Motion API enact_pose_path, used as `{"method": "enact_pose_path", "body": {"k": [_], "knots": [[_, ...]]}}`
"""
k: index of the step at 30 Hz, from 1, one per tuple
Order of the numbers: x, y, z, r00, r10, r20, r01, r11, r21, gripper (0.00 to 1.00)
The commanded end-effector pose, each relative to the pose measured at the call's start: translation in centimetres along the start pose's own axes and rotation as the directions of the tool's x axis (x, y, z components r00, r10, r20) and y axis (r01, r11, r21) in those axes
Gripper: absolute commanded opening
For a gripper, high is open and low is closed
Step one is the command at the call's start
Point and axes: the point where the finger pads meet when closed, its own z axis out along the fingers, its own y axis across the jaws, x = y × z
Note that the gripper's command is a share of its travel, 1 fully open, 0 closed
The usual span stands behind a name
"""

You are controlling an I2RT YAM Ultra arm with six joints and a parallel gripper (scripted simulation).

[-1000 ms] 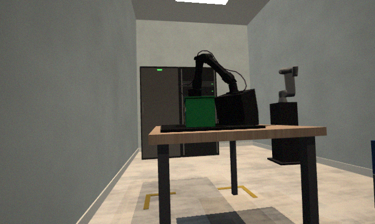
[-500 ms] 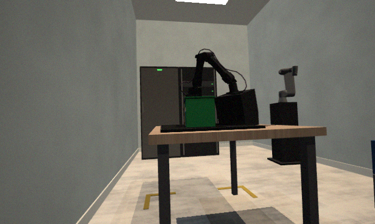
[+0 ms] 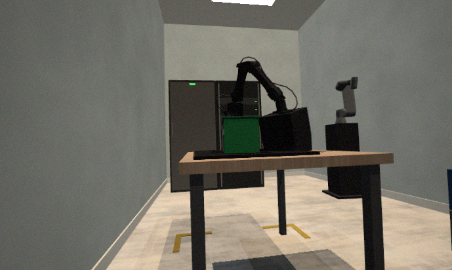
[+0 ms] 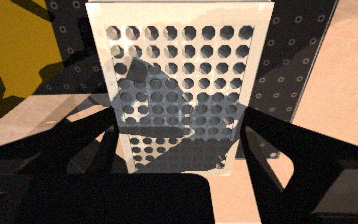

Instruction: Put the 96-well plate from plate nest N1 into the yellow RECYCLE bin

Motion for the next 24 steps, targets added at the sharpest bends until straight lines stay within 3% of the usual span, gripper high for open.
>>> {"method": "enact_pose_path", "body": {"k": [1, 24], "knots": [[-0.9, -1.2, -2.3, 1.0, -0.005, 0.029, 0.004, 0.999, 0.034, 0.0], [-0.9, -1.1, -5.7, 1.0, -0.005, 0.028, 0.004, 0.999, 0.035, 0.0]]}}
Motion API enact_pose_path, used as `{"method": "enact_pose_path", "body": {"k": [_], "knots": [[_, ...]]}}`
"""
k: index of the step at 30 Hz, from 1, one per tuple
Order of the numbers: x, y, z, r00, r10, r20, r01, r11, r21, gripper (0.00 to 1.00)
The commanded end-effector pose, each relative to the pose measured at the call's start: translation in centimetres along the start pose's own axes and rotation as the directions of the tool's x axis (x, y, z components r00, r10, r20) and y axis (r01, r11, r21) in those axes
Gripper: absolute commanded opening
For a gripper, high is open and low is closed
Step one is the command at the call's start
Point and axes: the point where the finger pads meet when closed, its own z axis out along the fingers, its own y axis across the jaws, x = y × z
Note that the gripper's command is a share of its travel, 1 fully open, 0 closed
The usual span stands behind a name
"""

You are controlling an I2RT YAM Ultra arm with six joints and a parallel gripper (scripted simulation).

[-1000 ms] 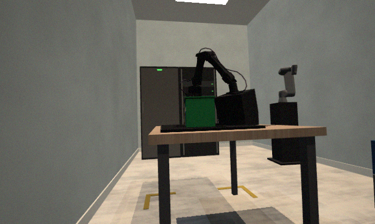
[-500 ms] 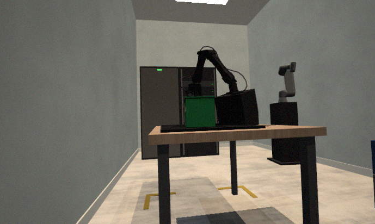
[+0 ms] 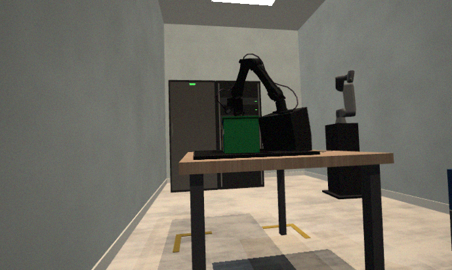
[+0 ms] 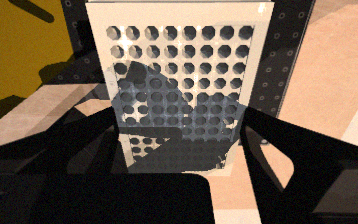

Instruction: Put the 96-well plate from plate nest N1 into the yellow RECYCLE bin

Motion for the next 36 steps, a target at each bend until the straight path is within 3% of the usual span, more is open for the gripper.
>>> {"method": "enact_pose_path", "body": {"k": [1, 28, 36], "knots": [[-0.7, -1.0, -2.0, 1.0, -0.004, 0.025, 0.004, 1.0, 0.03, 0.0], [-0.6, -0.9, -6.2, 1.0, -0.004, 0.024, 0.004, 1.0, 0.031, 0.0], [-0.5, -0.7, -5.7, 1.0, 0.0, 0.006, -0.001, 1.0, 0.015, 0.0]]}}
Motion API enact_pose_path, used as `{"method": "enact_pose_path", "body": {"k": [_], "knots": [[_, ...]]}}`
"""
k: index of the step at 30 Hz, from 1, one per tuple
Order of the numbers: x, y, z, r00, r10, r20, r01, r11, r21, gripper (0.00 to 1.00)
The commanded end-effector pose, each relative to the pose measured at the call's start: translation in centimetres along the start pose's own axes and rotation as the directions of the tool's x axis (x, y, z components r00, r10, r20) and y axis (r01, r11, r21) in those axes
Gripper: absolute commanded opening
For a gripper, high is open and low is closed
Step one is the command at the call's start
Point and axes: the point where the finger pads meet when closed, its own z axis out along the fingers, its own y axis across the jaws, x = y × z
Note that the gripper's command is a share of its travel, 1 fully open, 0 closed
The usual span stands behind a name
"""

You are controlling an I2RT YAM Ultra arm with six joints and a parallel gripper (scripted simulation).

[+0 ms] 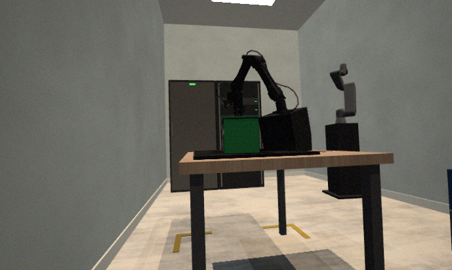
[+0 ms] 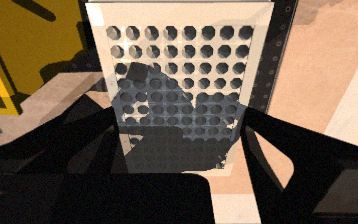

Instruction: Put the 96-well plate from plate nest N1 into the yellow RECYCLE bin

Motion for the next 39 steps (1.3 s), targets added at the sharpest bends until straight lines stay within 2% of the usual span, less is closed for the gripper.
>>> {"method": "enact_pose_path", "body": {"k": [1, 5, 16, 18, 31, 39], "knots": [[-0.4, -0.7, -1.1, 1.0, 0.0, 0.005, 0.0, 1.0, 0.019, 0.0], [-0.1, -0.4, -0.6, 1.0, 0.0, 0.005, 0.0, 1.0, 0.019, 0.0], [-0.1, -0.4, -0.6, 1.0, 0.0, 0.005, 0.0, 1.0, 0.019, 0.0], [-0.4, 0.5, -0.6, 0.998, 0.06, 0.017, -0.06, 0.998, 0.017, 0.0], [-1.6, 4.9, -0.5, 0.998, 0.06, 0.016, -0.06, 0.998, 0.017, 0.0], [-2.1, 6.8, -0.5, 0.998, 0.06, 0.013, -0.06, 0.998, 0.02, 0.0]]}}
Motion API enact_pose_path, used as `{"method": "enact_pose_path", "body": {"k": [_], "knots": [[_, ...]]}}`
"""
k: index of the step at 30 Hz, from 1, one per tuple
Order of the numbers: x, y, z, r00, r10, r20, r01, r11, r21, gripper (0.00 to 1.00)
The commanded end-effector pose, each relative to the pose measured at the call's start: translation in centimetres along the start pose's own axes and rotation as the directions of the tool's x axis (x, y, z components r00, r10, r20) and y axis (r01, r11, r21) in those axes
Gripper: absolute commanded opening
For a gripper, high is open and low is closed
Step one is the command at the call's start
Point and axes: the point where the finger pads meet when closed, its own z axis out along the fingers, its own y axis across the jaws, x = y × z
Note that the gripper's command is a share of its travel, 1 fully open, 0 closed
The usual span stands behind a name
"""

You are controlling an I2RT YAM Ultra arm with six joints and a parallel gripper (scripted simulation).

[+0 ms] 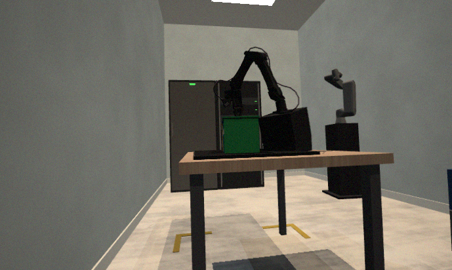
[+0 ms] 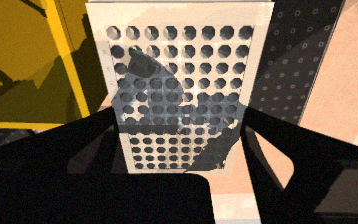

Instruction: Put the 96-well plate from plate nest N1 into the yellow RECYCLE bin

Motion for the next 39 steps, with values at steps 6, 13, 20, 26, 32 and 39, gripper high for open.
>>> {"method": "enact_pose_path", "body": {"k": [6, 13, 20, 26, 32, 39], "knots": [[-1.0, 2.3, -0.7, 1.0, 0.014, 0.028, -0.015, 0.999, 0.03, 0.0], [-1.4, 3.9, -0.6, 1.0, 0.014, 0.028, -0.015, 0.999, 0.031, 0.0], [-1.9, 6.2, -0.6, 0.999, 0.014, 0.029, -0.015, 0.999, 0.029, 0.0], [-2.5, 8.1, -0.6, 0.999, 0.014, 0.033, -0.015, 0.999, 0.03, 0.0], [-2.7, 9.4, -0.5, 0.999, 0.014, 0.031, -0.015, 0.999, 0.028, 0.0], [-3.7, 11.6, -0.9, 0.999, 0.009, 0.052, -0.011, 0.999, 0.033, 0.0]]}}
